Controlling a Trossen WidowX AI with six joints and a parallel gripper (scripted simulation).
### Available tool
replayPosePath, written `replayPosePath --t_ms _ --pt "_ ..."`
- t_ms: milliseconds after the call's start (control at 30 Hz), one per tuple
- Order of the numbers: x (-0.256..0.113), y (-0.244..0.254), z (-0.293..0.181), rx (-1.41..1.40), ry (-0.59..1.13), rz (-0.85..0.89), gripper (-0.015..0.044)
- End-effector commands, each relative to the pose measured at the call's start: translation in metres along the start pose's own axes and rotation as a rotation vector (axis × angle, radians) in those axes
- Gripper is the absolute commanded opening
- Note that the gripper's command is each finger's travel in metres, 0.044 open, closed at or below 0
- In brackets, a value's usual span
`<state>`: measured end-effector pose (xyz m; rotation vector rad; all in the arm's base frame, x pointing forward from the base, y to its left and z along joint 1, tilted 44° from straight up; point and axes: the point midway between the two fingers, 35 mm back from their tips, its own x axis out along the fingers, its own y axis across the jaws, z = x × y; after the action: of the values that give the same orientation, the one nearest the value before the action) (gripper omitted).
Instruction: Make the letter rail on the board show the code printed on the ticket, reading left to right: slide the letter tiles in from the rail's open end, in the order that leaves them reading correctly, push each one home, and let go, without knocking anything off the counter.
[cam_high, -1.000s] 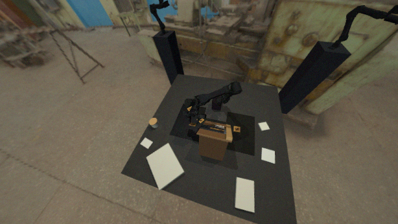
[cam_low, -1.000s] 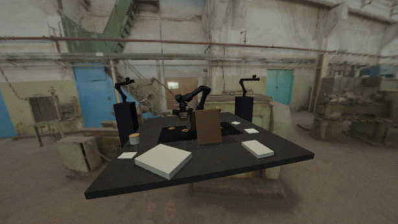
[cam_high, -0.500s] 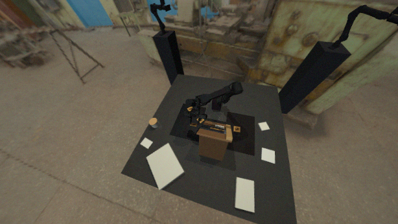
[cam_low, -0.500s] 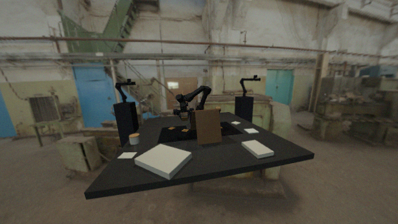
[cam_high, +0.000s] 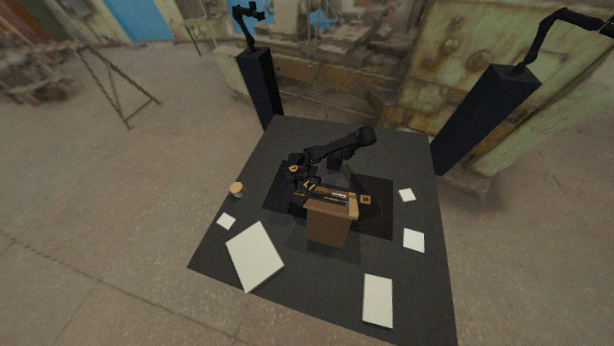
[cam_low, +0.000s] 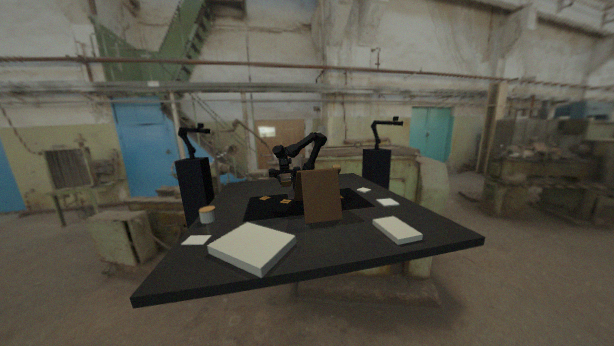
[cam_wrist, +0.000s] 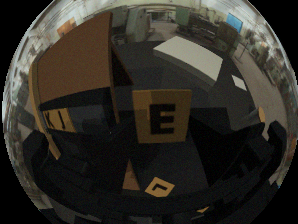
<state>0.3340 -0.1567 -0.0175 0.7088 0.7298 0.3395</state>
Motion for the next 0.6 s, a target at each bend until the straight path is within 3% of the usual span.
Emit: replayPosePath --t_ms 0,567 --pt "-0.0017 0.0034 0.0031 -0.007 -0.006 -0.006 0.0" --pt "-0.0016 0.0119 0.0031 -0.007 -0.005 -0.005 0.0"
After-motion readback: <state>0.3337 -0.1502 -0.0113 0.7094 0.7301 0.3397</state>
